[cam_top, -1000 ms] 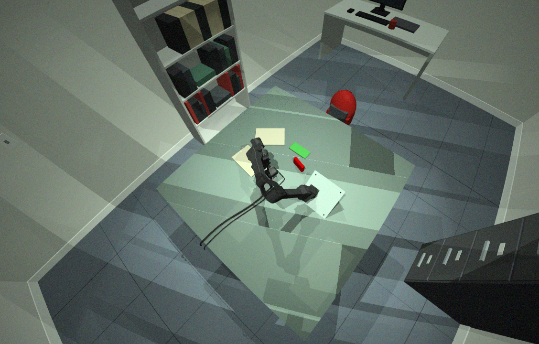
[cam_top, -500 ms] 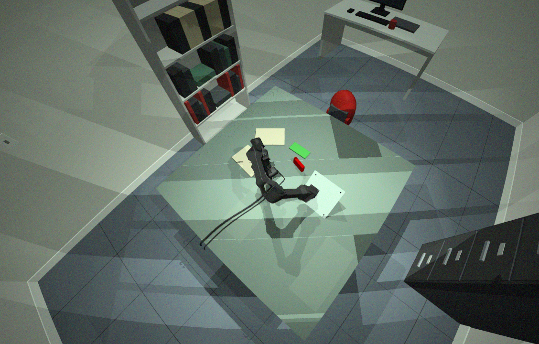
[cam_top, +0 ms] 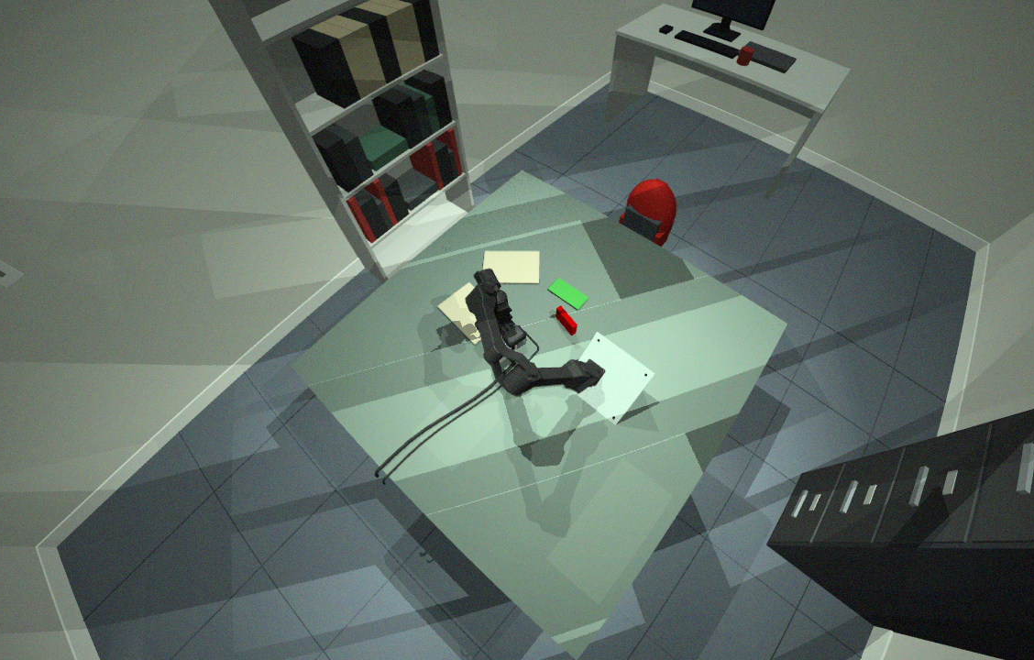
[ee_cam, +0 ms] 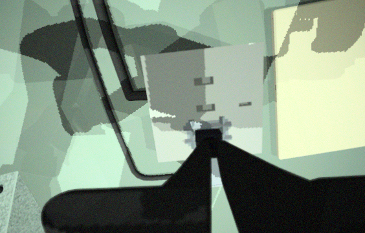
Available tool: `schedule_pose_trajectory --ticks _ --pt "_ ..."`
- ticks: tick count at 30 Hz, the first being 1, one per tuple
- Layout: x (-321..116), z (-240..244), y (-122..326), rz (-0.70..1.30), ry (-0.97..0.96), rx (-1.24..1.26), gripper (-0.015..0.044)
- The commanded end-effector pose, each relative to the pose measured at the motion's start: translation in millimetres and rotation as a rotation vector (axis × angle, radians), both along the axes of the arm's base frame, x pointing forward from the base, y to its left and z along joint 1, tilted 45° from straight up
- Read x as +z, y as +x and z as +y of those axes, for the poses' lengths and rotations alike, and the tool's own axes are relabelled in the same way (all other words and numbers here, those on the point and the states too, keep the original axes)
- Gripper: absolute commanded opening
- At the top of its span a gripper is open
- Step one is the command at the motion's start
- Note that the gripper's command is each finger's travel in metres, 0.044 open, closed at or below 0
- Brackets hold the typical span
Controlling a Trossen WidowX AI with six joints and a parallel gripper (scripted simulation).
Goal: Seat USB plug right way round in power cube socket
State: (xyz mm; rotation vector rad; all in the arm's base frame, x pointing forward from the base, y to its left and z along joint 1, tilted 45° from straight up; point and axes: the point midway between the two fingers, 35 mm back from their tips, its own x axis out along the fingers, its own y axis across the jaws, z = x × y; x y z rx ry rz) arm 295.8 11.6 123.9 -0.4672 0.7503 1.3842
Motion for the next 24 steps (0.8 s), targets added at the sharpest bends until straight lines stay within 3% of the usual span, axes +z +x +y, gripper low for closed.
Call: schedule_pose_trajectory --ticks 1,24 --pt "2 -2 0 -0.003 -0.001 0.002 0.0" --pt "13 -13 0 -0.003 -0.002 0.002 0.0"
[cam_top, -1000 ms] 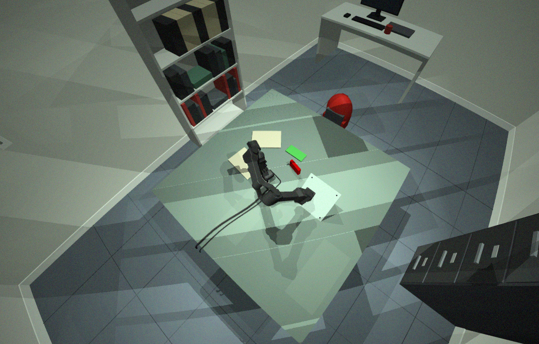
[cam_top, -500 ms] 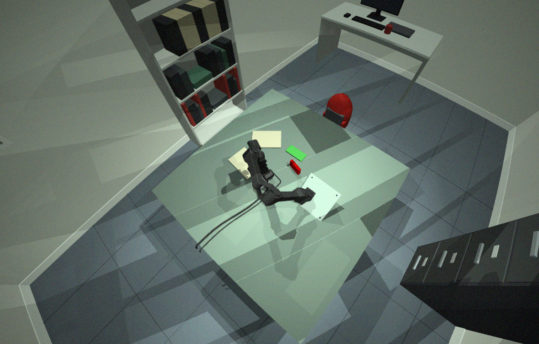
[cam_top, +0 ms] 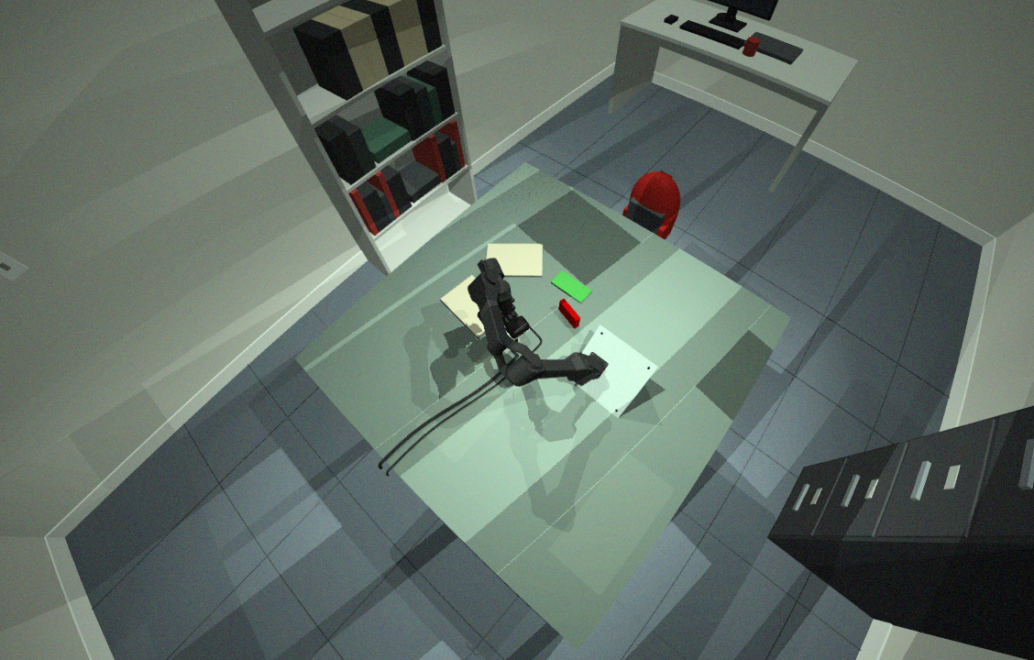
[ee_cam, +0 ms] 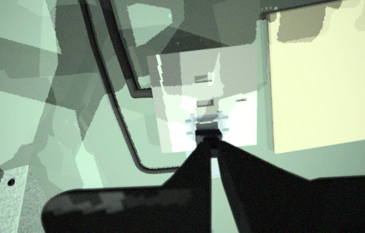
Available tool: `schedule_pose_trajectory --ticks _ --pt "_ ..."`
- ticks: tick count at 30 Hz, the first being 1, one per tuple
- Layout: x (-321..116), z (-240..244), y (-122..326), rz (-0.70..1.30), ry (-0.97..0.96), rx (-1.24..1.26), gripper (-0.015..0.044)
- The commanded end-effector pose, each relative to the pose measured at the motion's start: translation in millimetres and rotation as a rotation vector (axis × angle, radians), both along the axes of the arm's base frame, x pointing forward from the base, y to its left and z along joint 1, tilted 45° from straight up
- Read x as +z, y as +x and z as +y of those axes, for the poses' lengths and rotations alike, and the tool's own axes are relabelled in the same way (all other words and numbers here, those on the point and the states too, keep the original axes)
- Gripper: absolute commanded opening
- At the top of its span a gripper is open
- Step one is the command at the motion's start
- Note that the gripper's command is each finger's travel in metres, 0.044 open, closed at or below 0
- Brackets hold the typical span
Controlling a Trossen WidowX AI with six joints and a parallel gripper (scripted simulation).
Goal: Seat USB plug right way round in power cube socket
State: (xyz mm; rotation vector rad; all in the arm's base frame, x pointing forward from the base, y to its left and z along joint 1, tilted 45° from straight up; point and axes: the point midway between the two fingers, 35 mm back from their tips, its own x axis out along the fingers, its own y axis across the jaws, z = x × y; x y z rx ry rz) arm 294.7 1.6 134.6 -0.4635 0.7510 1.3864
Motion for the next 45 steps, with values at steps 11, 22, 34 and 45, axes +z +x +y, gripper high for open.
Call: schedule_pose_trajectory --ticks 11,22,34,45 --pt "7.3 -8.1 1.0 -0.005 -0.004 0.001 0.0" --pt "9.0 -9.4 0.4 0.016 -0.002 -0.019 0.0" --pt "8.5 -8.4 -0.1 0.23 0.004 -0.234 0.0" --pt "8.5 -8.4 -0.1 0.432 0.007 -0.438 0.0"
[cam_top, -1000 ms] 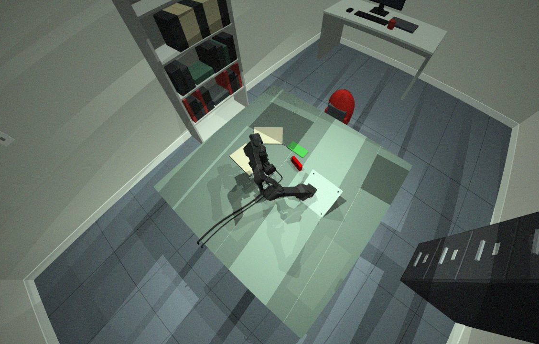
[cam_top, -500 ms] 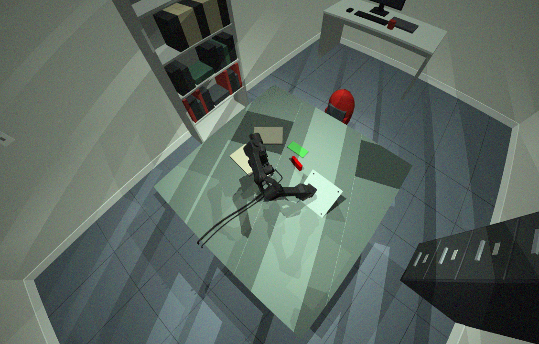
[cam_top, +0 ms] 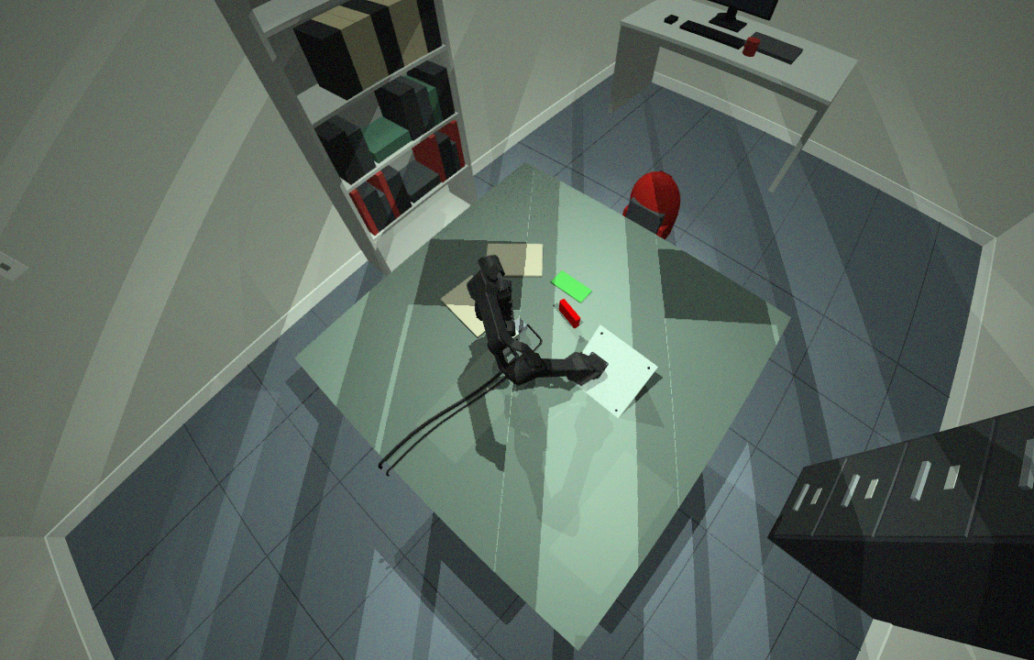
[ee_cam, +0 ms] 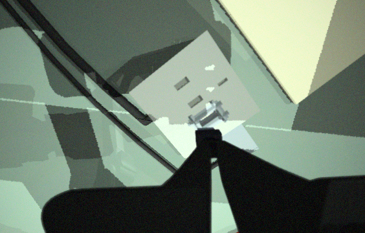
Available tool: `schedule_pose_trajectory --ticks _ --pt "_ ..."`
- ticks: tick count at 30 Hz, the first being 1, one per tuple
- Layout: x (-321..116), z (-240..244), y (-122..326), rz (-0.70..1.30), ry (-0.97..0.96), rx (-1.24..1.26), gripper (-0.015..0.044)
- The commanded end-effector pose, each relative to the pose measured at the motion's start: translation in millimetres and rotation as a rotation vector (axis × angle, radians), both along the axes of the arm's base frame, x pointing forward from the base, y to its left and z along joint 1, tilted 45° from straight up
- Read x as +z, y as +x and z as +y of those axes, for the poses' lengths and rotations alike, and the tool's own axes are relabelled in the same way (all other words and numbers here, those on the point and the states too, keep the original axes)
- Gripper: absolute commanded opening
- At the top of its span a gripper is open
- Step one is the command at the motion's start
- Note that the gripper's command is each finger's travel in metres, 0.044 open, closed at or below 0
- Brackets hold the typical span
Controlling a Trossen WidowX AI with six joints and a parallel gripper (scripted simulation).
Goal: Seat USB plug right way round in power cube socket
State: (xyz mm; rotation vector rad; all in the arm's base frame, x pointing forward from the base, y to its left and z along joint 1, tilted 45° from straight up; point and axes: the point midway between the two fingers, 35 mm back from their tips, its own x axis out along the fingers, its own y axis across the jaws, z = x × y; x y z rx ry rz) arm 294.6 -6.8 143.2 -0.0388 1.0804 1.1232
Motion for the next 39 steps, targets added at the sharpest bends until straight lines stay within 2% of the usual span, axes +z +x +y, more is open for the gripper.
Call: schedule_pose_trajectory --ticks 1,39 --pt "-0.2 0.0 0.1 0.071 0.0 -0.073 0.0" --pt "-0.1 0.0 0.1 0.77 0.013 -0.78 0.0"
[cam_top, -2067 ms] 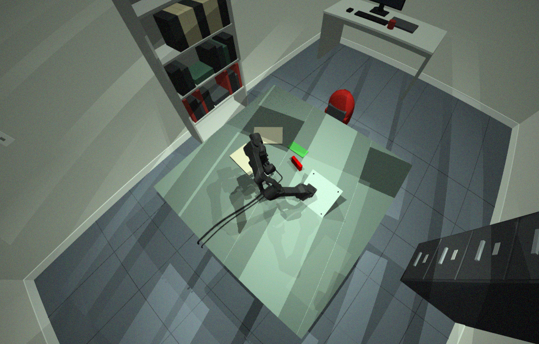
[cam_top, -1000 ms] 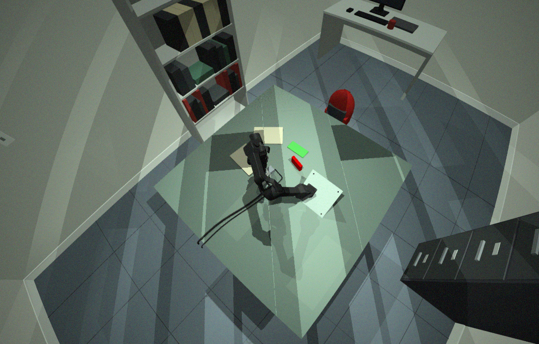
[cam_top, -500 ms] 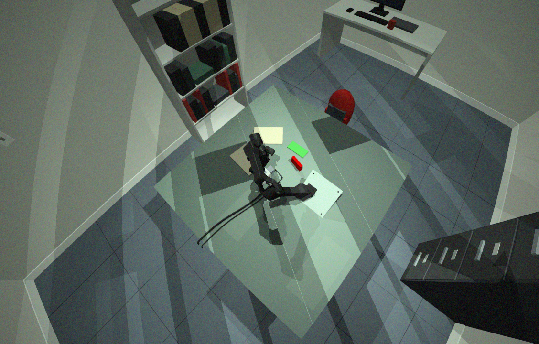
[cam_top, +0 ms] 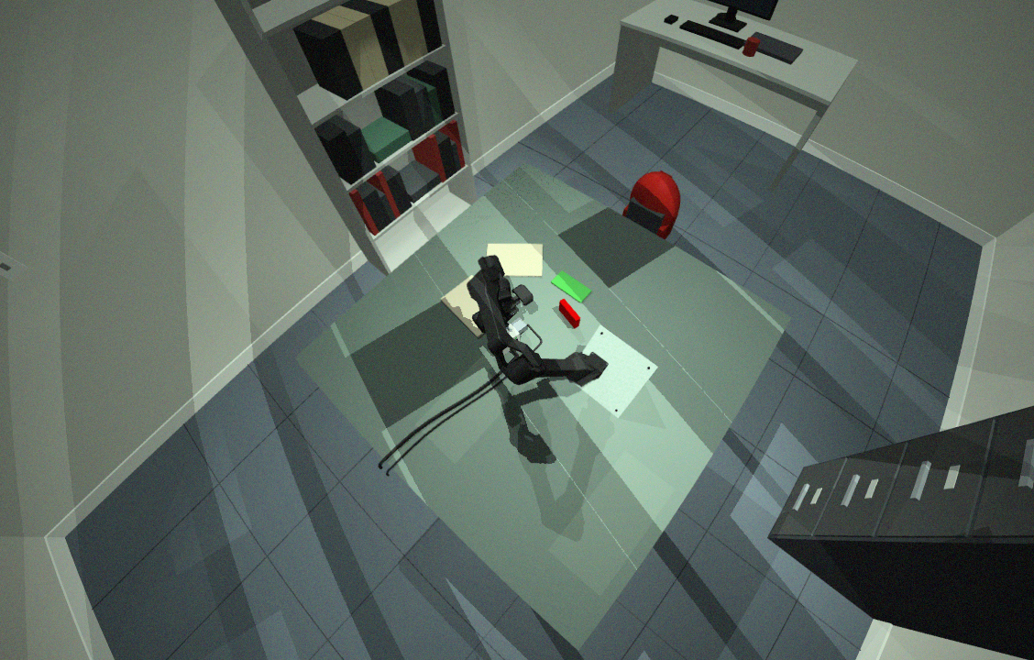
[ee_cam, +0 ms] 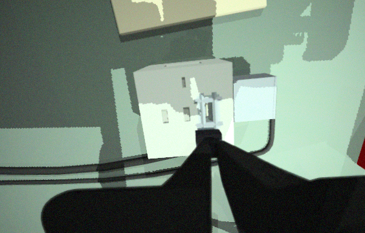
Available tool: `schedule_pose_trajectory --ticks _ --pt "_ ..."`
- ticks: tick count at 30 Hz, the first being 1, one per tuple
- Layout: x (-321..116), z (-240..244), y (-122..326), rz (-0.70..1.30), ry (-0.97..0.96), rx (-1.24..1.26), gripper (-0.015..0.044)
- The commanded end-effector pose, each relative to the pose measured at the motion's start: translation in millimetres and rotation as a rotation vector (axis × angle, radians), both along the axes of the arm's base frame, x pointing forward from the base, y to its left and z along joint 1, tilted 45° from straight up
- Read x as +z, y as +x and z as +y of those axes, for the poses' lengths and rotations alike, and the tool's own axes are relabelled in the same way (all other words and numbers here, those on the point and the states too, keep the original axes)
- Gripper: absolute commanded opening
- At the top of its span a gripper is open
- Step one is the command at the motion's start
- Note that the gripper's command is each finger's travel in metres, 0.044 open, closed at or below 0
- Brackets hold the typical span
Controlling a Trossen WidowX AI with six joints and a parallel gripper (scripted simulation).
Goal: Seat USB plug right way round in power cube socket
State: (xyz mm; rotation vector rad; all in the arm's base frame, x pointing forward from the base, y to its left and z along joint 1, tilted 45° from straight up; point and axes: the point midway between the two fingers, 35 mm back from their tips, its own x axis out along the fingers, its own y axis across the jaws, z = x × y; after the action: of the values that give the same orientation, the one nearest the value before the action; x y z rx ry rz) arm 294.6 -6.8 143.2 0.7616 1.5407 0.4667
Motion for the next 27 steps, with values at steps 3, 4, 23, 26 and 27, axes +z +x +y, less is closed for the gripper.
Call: schedule_pose_trajectory --ticks 3,4,23,26,27 --pt "-0.1 0.0 0.1 0.107 0.001 -0.11 0.0" --pt "-0.1 0.0 0.1 0.126 0.001 -0.129 0.0" --pt "-0.1 0.0 0.1 0.475 0.008 -0.482 0.0" --pt "-0.1 0.0 0.1 0.531 0.009 -0.538 0.0" --pt "-0.1 0.0 0.1 0.549 0.009 -0.557 0.0"
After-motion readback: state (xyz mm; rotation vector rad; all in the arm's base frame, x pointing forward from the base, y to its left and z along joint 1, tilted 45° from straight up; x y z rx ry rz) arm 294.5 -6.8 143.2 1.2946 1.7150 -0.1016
